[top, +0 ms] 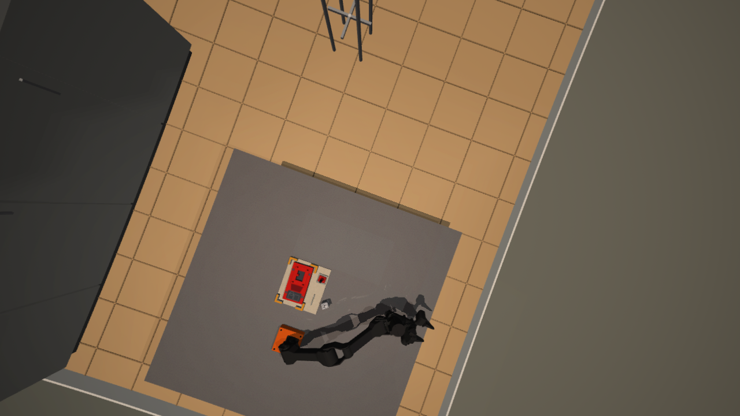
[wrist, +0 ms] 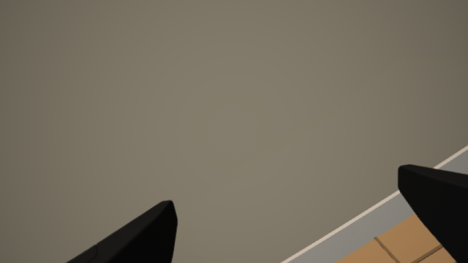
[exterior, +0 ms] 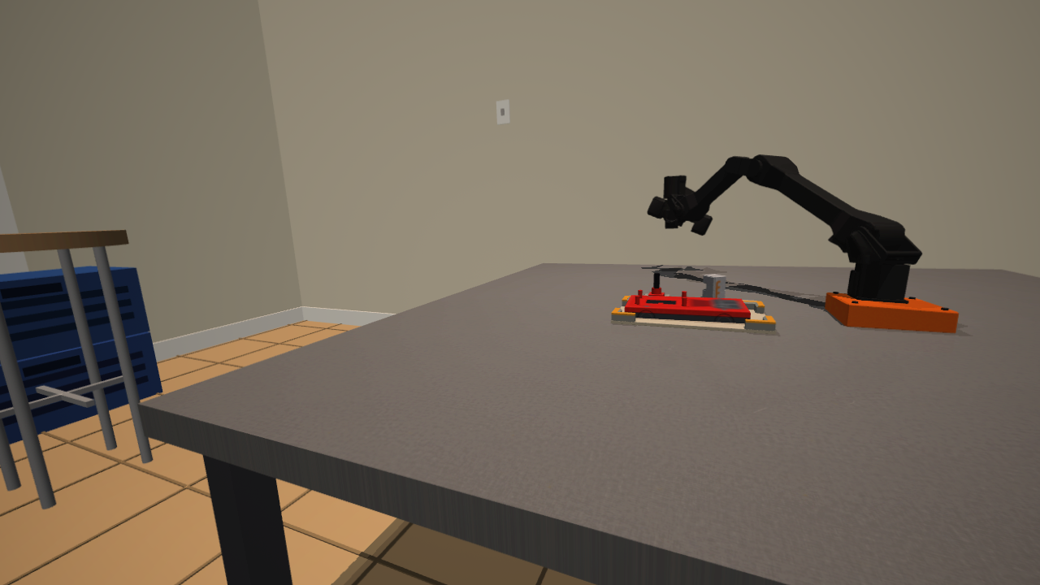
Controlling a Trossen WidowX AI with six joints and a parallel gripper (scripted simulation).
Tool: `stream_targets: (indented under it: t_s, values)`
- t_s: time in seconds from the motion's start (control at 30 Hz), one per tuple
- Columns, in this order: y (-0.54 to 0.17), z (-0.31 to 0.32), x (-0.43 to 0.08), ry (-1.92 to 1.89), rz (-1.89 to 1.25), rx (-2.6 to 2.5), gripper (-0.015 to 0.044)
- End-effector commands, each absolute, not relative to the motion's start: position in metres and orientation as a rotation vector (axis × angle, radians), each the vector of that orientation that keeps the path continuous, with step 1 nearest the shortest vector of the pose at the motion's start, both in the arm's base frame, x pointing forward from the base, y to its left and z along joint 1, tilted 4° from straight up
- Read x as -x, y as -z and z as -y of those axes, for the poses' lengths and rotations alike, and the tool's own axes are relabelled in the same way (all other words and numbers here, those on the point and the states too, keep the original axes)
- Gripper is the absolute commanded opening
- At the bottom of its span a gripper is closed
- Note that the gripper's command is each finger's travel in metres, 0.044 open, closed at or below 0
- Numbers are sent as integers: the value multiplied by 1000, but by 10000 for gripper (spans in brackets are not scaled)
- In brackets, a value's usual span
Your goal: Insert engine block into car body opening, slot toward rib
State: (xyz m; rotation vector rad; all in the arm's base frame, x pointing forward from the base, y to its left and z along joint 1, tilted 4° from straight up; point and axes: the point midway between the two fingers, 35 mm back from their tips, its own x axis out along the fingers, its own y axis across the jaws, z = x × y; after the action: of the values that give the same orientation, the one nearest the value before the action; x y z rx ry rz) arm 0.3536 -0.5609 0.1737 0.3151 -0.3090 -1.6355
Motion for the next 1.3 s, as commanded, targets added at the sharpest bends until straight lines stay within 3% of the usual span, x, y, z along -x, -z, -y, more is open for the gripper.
stream_targets:
  t_s: [0.0, 0.67, 1.27]
  values:
    - [-173, 547, -368, 1592, 163, -271, 440]
    - [-159, 458, -414, 1277, -478, -37, 440]
    - [-141, 358, -416, 869, -921, 171, 440]
